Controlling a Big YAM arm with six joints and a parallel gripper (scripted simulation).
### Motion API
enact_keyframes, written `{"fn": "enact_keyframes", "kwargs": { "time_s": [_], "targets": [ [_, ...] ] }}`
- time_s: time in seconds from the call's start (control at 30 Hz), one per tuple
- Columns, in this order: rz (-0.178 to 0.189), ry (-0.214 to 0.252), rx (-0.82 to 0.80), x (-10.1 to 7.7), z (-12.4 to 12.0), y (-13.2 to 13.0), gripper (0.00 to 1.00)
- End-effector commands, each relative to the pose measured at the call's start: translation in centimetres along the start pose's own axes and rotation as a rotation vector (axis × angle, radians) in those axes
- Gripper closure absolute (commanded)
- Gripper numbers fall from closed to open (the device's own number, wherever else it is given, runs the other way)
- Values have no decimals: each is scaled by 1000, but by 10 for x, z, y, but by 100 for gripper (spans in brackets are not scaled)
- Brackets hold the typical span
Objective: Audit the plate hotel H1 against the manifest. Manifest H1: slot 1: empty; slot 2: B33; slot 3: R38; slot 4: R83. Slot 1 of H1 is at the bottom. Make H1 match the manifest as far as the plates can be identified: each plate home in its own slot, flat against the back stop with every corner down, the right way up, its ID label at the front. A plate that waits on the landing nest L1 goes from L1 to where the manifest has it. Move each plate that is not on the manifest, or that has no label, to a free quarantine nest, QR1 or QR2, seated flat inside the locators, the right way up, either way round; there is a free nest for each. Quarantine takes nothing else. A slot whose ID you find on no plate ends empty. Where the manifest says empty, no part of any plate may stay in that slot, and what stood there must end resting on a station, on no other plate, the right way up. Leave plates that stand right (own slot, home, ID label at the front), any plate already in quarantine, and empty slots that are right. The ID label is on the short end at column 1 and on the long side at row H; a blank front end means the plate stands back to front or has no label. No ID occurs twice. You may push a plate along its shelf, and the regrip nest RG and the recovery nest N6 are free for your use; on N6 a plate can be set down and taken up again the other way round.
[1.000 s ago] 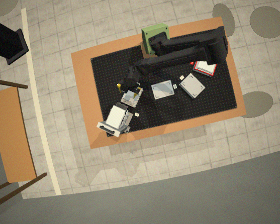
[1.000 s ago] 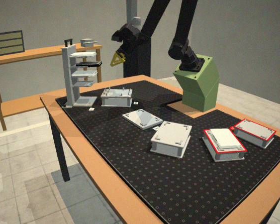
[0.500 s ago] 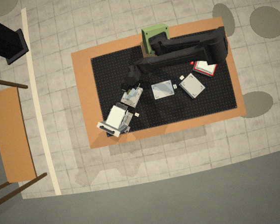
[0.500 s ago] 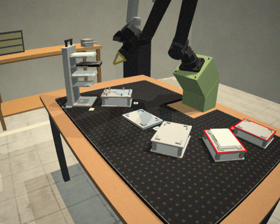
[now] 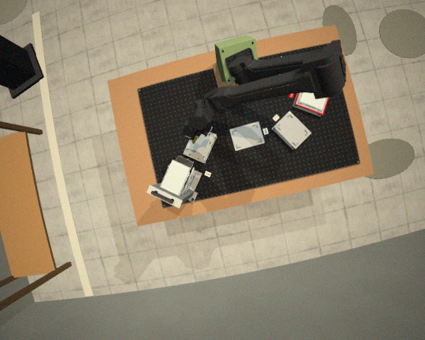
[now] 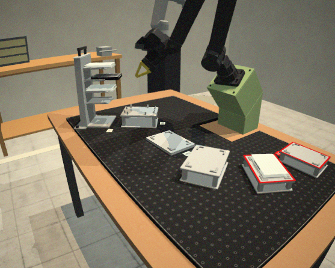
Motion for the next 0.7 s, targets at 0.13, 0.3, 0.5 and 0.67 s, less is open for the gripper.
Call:
{"fn": "enact_keyframes", "kwargs": {
  "time_s": [0.13,0.3,0.5,0.67],
  "targets": [
    [8,-3,-13,2,-2,2,100],
    [9,-5,-11,7,8,3,100],
    [12,-12,-9,12,18,4,100],
    [13,-13,-9,14,21,5,100]
  ]
}}
Point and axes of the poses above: the point where the finger pads meet when closed, its own x axis out along the fingers, its own y axis across the jaws, z = x × y, the point moved 5 cm from there along -x, back along the fingers, and after that the axes turned 8 degrees about x, right-handed, at the moved point
